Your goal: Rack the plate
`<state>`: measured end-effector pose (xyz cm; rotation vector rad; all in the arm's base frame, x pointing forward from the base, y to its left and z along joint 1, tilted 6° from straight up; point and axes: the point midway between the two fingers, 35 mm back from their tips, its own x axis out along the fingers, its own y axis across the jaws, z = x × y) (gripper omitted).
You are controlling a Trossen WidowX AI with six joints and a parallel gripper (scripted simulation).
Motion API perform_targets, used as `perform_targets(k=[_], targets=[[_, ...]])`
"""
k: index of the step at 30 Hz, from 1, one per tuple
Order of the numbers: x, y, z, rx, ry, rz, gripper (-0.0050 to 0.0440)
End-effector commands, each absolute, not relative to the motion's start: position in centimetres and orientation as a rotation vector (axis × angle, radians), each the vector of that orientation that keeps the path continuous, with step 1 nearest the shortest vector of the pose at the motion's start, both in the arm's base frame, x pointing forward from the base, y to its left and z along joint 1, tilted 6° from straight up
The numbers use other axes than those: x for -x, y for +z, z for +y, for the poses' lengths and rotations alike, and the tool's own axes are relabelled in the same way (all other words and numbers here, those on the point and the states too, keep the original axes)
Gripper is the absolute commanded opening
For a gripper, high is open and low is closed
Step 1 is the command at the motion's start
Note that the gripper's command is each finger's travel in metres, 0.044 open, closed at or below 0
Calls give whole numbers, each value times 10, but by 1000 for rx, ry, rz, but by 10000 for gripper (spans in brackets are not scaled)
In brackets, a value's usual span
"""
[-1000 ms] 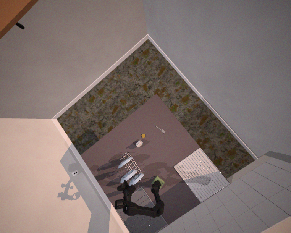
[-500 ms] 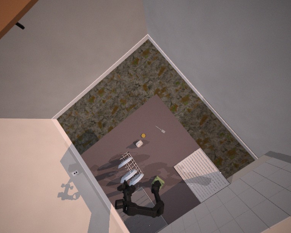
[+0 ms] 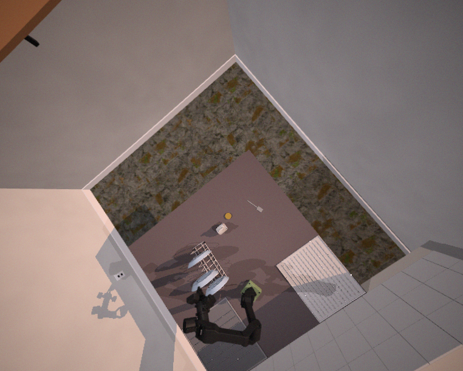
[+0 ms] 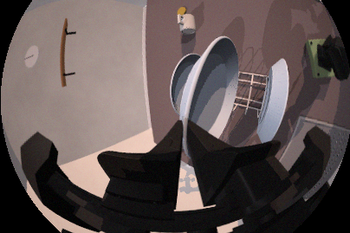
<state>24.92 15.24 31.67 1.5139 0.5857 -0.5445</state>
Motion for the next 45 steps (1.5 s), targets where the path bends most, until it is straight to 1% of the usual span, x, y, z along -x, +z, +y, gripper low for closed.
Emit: perform_targets(k=[1, 45], targets=[[-251, 322, 152, -1530, -535, 567, 0], [-250, 316, 154, -1517, -533, 588, 0]])
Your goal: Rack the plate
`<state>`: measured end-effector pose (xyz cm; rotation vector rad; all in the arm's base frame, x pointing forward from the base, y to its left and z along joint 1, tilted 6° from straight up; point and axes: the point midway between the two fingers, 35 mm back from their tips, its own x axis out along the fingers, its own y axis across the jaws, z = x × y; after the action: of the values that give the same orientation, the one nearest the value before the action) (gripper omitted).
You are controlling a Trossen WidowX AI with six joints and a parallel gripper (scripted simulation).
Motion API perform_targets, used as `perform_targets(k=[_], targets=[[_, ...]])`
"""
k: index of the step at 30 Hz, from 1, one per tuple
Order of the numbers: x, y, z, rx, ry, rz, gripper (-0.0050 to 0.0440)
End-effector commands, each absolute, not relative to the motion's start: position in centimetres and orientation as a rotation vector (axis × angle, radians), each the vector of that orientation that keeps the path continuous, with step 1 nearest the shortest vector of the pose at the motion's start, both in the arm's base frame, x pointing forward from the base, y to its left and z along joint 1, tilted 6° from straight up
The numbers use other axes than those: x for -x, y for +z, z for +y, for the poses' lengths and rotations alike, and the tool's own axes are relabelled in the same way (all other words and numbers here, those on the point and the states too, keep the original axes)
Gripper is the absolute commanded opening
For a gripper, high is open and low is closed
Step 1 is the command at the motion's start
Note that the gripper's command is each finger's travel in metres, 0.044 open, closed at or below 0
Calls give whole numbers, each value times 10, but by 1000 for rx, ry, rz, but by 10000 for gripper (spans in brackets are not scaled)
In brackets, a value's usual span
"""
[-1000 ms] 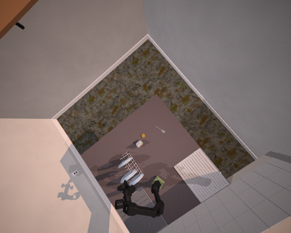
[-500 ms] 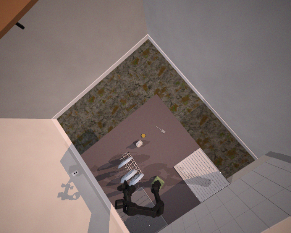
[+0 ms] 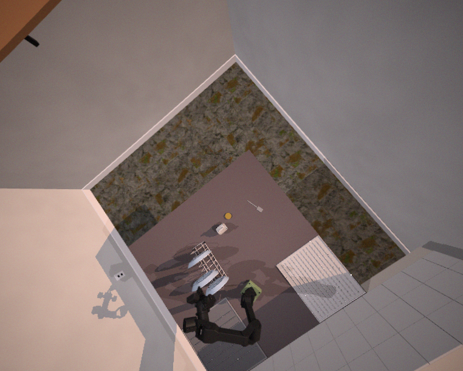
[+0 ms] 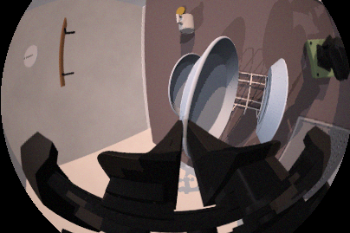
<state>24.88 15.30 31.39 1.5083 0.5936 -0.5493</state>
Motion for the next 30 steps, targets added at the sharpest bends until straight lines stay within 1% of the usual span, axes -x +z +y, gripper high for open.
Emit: perform_targets(k=[1, 30], targets=[[-251, 316, 154, -1518, -528, 588, 0], [-259, 302, 154, -1535, -466, 590, 0]])
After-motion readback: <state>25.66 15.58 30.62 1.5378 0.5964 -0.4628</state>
